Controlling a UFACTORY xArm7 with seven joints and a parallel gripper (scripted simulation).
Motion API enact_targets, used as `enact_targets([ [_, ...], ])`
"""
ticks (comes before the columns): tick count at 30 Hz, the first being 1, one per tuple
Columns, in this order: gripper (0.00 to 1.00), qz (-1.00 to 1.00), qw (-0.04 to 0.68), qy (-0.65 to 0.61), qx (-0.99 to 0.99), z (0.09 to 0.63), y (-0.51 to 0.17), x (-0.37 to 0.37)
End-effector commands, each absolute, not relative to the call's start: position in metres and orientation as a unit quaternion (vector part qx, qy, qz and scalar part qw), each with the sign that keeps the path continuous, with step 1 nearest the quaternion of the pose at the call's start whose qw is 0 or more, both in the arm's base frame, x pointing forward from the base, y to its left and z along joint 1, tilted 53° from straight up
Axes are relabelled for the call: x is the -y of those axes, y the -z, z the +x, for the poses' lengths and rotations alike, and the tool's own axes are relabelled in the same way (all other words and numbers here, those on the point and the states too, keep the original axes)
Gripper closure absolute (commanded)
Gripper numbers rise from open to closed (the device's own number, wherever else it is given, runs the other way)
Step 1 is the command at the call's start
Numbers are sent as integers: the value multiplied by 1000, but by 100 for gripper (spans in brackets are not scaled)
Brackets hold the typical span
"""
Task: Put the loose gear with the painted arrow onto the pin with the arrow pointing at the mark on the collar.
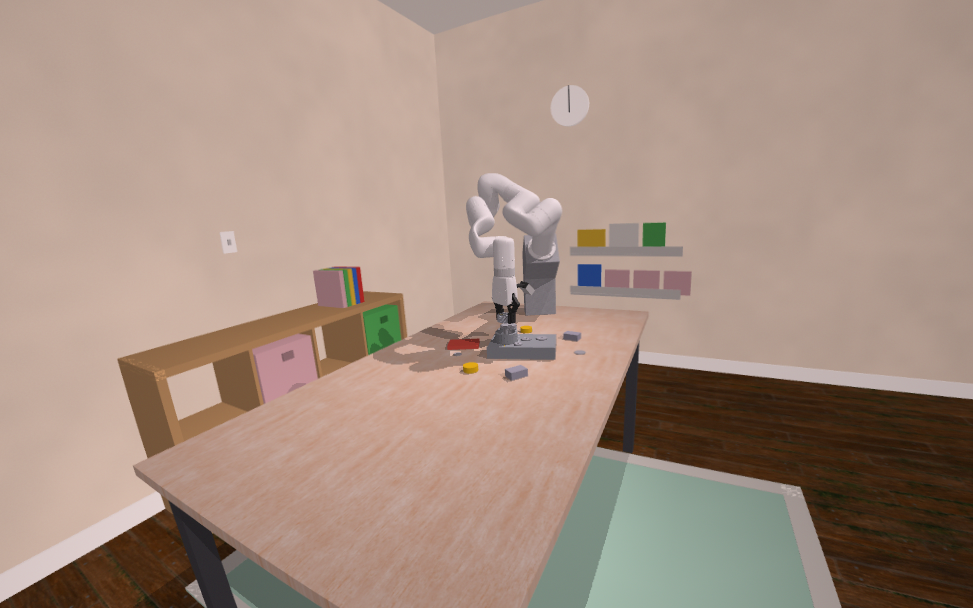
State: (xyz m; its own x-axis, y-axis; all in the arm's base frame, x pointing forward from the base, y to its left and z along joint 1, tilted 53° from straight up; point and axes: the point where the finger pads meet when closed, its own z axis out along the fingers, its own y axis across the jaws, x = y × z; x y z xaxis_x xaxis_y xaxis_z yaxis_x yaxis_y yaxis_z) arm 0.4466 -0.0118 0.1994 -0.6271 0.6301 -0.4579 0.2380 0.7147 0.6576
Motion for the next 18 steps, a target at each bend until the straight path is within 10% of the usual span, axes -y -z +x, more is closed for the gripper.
enact_targets([
  [1,100,166,373,-251,-878,447,-200,12],
  [18,100,-25,418,-165,-893,447,-200,12],
])
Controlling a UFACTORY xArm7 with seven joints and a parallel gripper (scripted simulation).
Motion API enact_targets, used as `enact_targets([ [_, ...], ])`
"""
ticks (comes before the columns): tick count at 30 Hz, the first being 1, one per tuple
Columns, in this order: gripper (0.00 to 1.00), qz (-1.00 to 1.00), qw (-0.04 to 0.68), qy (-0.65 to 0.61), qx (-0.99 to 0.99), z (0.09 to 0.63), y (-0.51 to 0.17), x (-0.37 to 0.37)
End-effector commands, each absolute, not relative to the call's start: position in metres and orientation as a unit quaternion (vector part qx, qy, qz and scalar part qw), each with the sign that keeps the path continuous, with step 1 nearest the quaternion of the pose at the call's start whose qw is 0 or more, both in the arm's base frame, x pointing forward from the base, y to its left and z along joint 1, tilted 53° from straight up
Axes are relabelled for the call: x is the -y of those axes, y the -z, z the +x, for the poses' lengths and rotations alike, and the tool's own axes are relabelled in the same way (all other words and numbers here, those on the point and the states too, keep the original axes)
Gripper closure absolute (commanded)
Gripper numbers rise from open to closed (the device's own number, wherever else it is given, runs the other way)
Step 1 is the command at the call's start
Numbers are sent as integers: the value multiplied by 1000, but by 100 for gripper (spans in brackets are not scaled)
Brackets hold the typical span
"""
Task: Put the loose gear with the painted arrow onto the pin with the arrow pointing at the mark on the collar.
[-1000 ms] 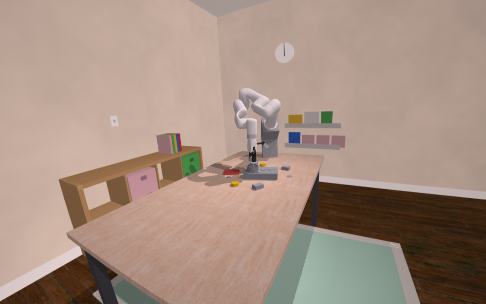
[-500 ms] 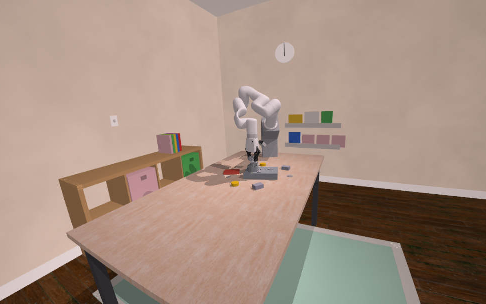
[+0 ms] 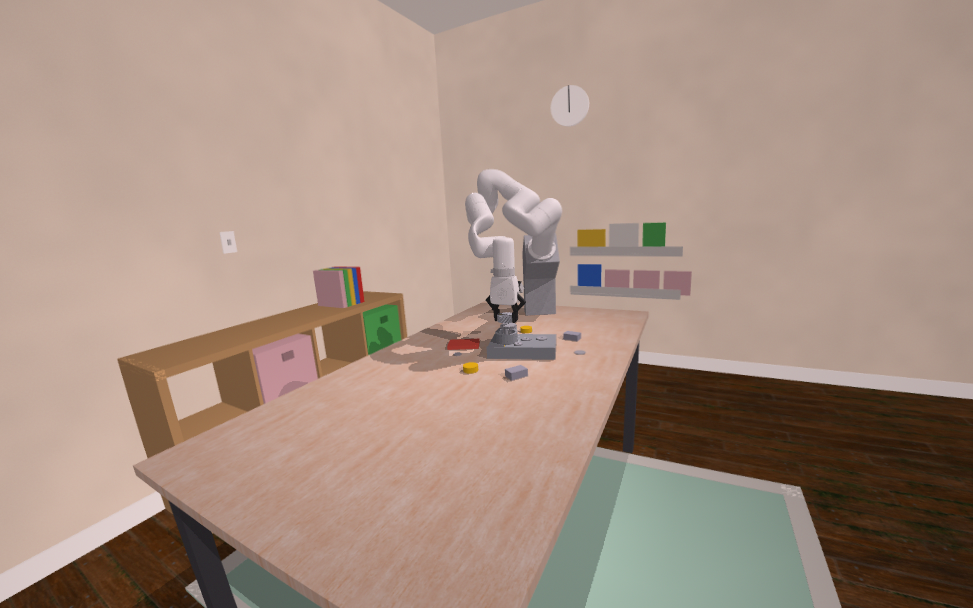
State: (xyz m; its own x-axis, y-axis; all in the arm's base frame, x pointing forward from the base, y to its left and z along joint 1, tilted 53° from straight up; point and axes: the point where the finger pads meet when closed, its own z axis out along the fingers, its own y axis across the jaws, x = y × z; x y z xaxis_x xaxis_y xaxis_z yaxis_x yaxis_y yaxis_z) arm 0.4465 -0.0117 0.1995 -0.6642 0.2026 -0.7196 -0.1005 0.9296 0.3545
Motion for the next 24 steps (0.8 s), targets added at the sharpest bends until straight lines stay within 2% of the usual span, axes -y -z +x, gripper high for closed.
enact_targets([
  [1,100,-35,420,-161,-892,447,-200,12],
  [24,100,-167,439,-96,-877,447,-200,12],
])
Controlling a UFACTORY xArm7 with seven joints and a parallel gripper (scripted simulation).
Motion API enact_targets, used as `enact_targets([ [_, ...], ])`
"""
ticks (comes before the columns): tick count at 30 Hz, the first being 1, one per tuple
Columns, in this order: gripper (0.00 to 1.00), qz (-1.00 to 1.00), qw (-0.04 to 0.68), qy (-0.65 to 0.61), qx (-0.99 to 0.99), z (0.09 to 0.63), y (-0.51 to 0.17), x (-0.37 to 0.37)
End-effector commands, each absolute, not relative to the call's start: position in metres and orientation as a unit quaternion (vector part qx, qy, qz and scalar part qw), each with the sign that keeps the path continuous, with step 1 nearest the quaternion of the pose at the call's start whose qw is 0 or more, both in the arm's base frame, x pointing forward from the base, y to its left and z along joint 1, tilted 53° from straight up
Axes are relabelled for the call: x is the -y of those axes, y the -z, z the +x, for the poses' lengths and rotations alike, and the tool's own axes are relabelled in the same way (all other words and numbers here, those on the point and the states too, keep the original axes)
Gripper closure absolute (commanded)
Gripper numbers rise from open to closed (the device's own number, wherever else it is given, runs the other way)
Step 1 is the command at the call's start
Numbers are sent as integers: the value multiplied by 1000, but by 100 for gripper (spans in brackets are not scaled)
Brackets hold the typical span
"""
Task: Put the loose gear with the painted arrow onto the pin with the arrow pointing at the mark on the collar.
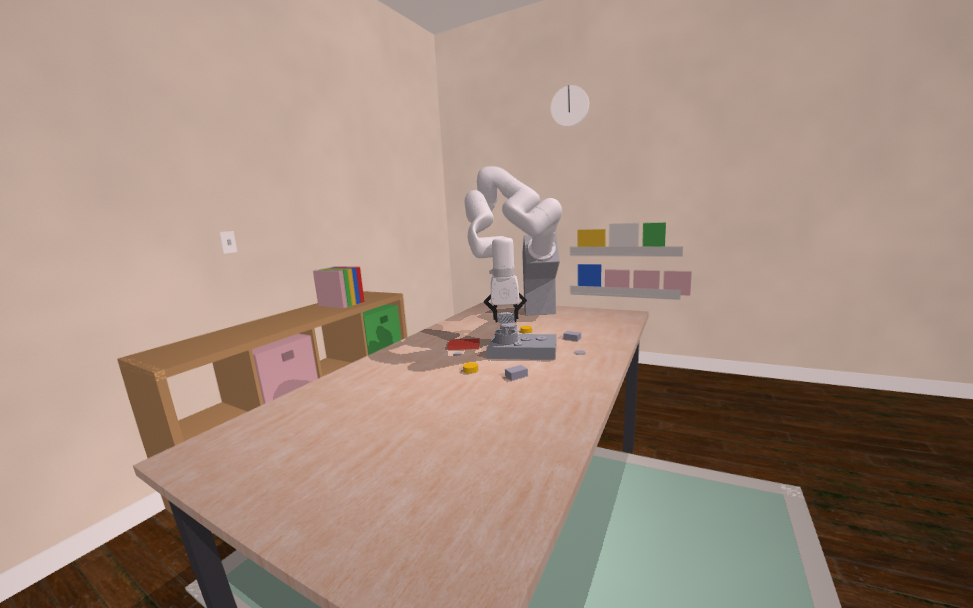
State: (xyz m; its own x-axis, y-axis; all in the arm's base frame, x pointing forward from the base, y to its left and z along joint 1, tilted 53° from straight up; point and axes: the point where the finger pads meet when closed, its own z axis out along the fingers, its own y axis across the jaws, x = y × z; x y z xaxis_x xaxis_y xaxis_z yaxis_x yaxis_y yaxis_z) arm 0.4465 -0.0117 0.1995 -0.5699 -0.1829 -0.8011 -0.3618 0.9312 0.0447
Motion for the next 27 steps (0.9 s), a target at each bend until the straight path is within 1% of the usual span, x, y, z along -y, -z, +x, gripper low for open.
enact_targets([
  [1,100,-167,439,-96,-877,447,-200,12],
  [27,100,-188,441,-86,-873,447,-200,12],
])
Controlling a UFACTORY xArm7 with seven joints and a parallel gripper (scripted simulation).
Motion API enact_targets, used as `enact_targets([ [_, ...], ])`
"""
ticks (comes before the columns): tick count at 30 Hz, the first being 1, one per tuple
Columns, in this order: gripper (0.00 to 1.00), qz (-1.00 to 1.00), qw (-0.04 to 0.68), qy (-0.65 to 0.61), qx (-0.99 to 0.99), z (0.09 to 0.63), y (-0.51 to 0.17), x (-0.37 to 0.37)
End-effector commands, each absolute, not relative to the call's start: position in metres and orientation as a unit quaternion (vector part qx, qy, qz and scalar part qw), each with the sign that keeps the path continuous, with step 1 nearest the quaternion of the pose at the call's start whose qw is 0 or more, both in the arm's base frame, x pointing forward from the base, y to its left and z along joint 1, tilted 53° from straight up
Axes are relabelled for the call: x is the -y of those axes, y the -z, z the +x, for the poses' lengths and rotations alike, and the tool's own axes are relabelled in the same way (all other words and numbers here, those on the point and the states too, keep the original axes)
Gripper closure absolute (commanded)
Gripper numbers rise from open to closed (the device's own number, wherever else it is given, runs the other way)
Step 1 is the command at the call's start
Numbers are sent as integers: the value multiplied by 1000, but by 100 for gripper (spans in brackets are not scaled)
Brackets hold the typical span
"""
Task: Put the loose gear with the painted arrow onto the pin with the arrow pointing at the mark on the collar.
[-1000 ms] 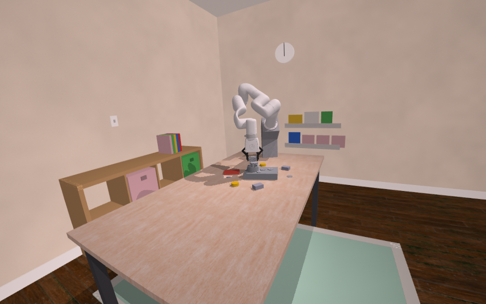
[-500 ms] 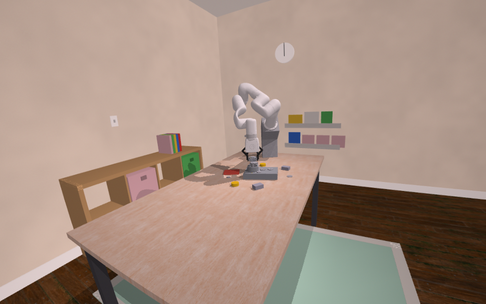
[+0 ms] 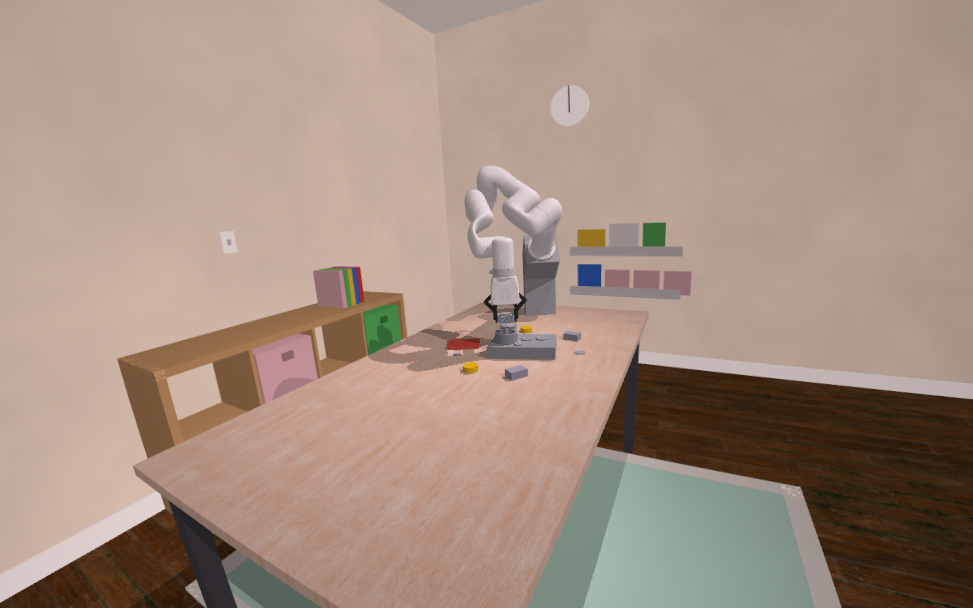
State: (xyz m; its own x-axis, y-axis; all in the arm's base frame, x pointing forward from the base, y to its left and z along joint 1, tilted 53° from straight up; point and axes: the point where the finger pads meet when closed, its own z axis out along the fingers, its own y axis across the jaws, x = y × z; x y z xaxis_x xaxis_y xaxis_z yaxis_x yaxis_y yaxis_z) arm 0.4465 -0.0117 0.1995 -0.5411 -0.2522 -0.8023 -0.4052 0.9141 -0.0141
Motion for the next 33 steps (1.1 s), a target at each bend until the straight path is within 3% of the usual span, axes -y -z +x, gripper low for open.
enact_targets([
  [1,100,-188,441,-86,-873,447,-200,12],
  [33,100,-188,441,-86,-873,464,-188,6],
])
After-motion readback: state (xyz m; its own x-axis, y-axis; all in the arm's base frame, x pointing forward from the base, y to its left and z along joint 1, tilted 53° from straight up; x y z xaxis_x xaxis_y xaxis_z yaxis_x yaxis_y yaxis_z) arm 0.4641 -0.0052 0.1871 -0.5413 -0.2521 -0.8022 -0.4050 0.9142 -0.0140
